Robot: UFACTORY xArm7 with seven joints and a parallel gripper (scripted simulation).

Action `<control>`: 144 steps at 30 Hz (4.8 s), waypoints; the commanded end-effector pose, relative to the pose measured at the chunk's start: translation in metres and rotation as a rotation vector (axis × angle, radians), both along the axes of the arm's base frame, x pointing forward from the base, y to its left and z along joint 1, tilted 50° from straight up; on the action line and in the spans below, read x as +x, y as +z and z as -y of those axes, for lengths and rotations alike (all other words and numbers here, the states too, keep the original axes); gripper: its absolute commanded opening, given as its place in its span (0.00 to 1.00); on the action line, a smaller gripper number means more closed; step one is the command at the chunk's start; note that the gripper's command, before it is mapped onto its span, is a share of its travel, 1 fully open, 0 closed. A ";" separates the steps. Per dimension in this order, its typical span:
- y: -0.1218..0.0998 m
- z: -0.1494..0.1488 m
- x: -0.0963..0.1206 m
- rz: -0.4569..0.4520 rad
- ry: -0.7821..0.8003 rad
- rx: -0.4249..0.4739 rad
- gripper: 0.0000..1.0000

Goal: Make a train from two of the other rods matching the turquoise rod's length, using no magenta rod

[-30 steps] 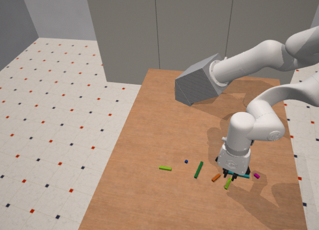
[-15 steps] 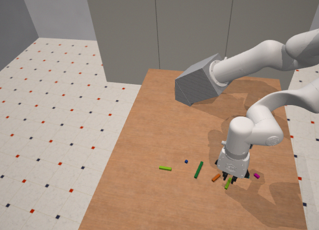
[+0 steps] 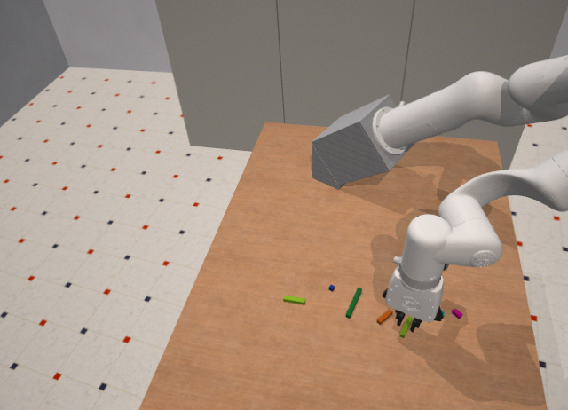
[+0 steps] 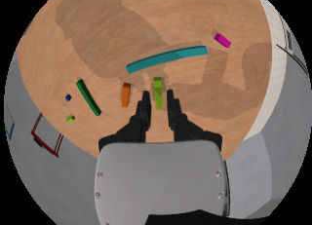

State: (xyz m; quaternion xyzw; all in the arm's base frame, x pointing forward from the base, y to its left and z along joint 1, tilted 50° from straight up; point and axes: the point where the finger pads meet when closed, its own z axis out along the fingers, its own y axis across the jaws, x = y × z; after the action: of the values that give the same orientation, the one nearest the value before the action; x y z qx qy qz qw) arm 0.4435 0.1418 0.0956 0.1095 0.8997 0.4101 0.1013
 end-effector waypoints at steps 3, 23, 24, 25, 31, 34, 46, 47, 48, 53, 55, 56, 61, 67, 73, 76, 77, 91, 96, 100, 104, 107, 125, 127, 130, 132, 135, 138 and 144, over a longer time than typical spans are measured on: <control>-0.001 0.000 0.002 0.002 -0.004 0.000 0.24; -0.001 0.000 0.002 0.002 -0.004 0.000 0.24; -0.001 0.000 0.002 0.002 -0.004 0.000 0.24; -0.001 0.000 0.002 0.002 -0.004 0.000 0.24; -0.001 0.000 0.002 0.002 -0.004 0.000 0.24; -0.001 0.000 0.002 0.002 -0.004 0.000 0.24; -0.001 0.000 0.002 0.002 -0.004 0.000 0.24; -0.001 0.000 0.002 0.002 -0.004 0.000 0.24; -0.001 0.000 0.002 0.002 -0.004 0.000 0.24; -0.001 0.000 0.003 0.002 -0.004 0.000 0.24; -0.001 0.000 0.003 0.002 -0.004 0.000 0.24; -0.001 0.000 0.003 0.002 -0.004 0.000 0.24; -0.001 0.000 0.003 0.002 -0.004 0.000 0.24; -0.001 0.000 0.003 0.002 -0.004 0.000 0.24; -0.001 0.000 0.003 0.002 -0.004 0.000 0.24; -0.001 0.000 0.003 0.002 -0.004 0.000 0.24; -0.001 0.000 0.003 0.002 -0.004 0.000 0.24; -0.001 0.000 0.003 0.002 -0.004 0.000 0.24; -0.001 0.000 0.003 0.002 -0.004 0.000 0.24; -0.001 0.000 0.003 0.002 -0.004 0.000 0.24; -0.002 -0.001 0.004 0.002 -0.004 0.000 0.24; -0.004 -0.003 0.004 0.002 -0.004 0.000 0.24; -0.010 -0.010 0.007 0.002 -0.004 0.000 0.24; -0.010 -0.010 0.007 0.002 -0.004 0.000 0.24; -0.010 -0.010 0.007 0.002 -0.004 0.000 0.24; -0.010 -0.010 0.007 0.002 -0.004 0.000 0.24; -0.010 -0.010 0.007 0.002 -0.004 0.000 0.24; -0.010 -0.010 0.007 0.002 -0.004 0.000 0.24; -0.010 -0.010 0.007 0.002 -0.004 0.000 0.24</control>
State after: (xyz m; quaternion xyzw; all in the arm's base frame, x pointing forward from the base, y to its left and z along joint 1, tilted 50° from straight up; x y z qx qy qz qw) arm 0.4496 0.1531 0.0849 0.1096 0.8997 0.4102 0.1015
